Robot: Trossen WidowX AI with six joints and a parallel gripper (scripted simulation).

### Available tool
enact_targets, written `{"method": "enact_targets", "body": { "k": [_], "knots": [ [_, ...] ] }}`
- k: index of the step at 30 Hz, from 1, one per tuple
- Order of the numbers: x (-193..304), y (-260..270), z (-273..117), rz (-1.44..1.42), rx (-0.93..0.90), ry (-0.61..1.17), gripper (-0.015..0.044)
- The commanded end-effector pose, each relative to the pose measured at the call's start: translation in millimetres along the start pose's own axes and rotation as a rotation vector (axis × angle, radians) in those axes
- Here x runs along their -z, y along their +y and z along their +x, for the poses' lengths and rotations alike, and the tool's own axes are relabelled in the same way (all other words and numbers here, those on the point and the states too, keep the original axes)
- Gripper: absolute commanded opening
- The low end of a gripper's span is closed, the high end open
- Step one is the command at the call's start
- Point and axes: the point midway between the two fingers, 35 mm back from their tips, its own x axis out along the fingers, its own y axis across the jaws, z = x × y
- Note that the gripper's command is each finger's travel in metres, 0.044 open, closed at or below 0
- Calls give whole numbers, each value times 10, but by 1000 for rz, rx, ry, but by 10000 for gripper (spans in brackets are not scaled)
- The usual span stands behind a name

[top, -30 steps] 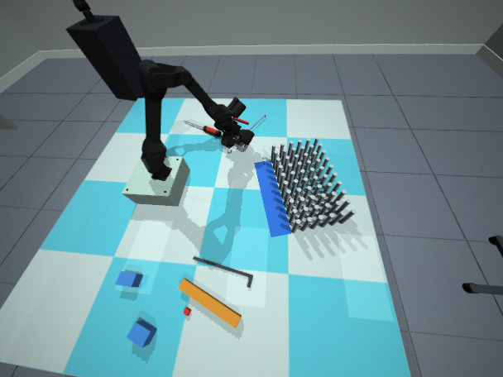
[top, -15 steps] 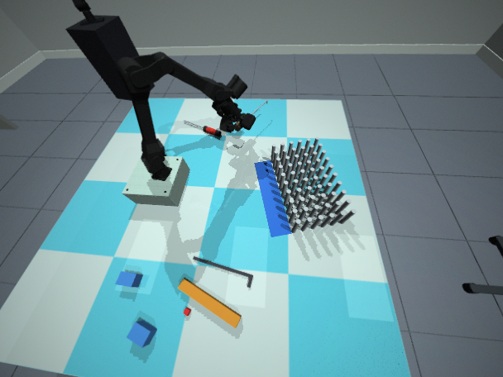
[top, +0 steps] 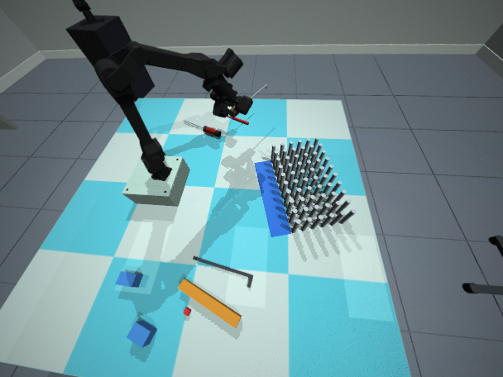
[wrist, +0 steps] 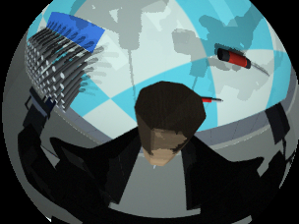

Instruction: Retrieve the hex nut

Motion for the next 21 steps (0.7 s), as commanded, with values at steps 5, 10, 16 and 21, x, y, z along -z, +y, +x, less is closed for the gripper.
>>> {"method": "enact_targets", "body": {
  "k": [5, 10, 16, 21],
  "knots": [
    [-225, 385, -195, 73, -44, -5, 0],
    [-416, 626, -335, 127, -77, -8, 0],
    [-663, 876, -505, 192, -116, -12, 0],
    [-882, 1049, -646, 247, -148, -15, 0]
  ]
}}
